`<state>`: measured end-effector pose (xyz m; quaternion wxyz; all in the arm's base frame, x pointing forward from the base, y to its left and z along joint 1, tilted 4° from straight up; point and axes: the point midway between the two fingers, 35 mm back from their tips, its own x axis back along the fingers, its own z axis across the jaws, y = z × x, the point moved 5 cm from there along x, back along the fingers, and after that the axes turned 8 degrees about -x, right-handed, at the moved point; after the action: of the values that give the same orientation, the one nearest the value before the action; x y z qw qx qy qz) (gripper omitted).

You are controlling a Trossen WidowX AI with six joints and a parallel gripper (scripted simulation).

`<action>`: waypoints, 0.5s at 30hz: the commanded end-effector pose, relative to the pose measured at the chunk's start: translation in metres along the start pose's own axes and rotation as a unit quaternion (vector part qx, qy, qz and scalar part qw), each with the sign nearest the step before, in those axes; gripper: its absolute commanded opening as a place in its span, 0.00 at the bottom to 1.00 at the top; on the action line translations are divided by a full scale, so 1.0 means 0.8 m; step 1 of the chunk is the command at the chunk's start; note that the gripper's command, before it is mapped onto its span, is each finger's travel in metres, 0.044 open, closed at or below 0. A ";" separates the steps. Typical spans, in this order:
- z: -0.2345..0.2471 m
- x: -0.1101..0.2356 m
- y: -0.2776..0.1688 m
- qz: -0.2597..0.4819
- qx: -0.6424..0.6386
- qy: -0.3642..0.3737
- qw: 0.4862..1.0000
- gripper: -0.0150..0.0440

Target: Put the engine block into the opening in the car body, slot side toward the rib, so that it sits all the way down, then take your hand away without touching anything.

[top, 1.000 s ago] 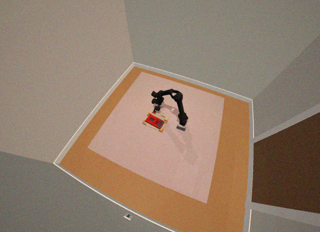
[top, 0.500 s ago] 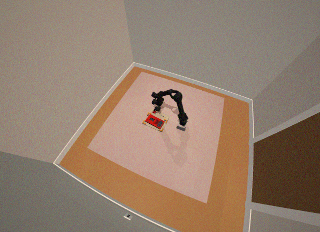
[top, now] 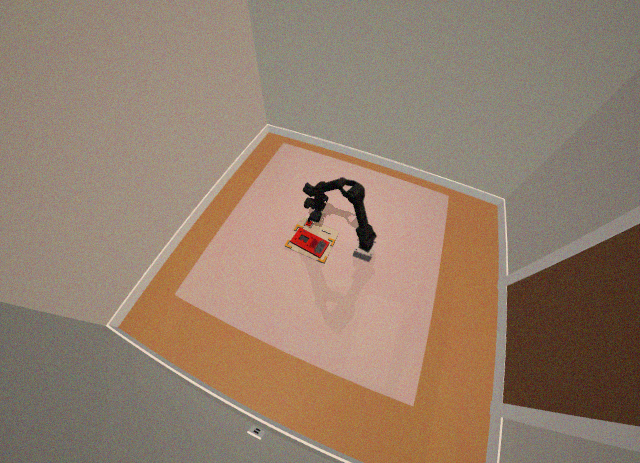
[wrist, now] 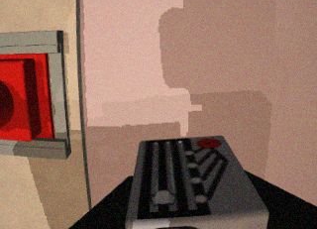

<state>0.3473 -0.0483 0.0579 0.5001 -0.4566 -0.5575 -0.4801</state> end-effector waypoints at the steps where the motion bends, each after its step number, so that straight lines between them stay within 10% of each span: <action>1: -0.002 0.016 0.005 -0.005 0.000 -0.002 1.000 0.25; 15: -0.003 0.070 0.010 -0.006 0.000 -0.002 1.000 0.25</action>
<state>0.3501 -0.0478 0.1025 0.4995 -0.4552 -0.5591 -0.4802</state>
